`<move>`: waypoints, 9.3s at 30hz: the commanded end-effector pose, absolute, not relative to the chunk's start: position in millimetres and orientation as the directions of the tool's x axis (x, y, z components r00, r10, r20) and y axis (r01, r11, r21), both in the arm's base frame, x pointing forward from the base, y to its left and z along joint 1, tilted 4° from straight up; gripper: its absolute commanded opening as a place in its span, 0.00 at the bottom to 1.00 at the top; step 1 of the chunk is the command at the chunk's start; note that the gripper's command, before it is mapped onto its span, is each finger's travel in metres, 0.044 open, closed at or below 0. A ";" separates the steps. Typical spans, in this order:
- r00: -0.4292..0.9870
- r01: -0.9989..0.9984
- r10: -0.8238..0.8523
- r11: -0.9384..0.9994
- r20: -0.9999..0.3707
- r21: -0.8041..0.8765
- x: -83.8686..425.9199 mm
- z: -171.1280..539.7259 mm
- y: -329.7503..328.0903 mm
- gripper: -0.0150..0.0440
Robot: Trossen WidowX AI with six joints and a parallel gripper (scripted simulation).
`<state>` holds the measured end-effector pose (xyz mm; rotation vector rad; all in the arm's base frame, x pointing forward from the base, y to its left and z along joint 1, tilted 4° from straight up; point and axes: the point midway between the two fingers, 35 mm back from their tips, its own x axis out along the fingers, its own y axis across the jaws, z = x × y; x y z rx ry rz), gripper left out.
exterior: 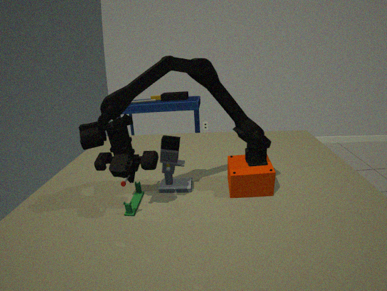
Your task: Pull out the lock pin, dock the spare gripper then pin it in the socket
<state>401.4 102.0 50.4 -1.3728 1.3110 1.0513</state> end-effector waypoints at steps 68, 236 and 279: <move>0.067 -0.998 -0.189 -0.013 -0.980 -0.066 296.7 15.1 117.1 0.25; 0.133 -0.991 -0.178 -0.006 -0.975 -0.134 299.2 12.6 51.5 0.52; 0.070 -0.998 -0.194 -0.012 -0.979 -0.069 278.2 75.9 97.3 0.59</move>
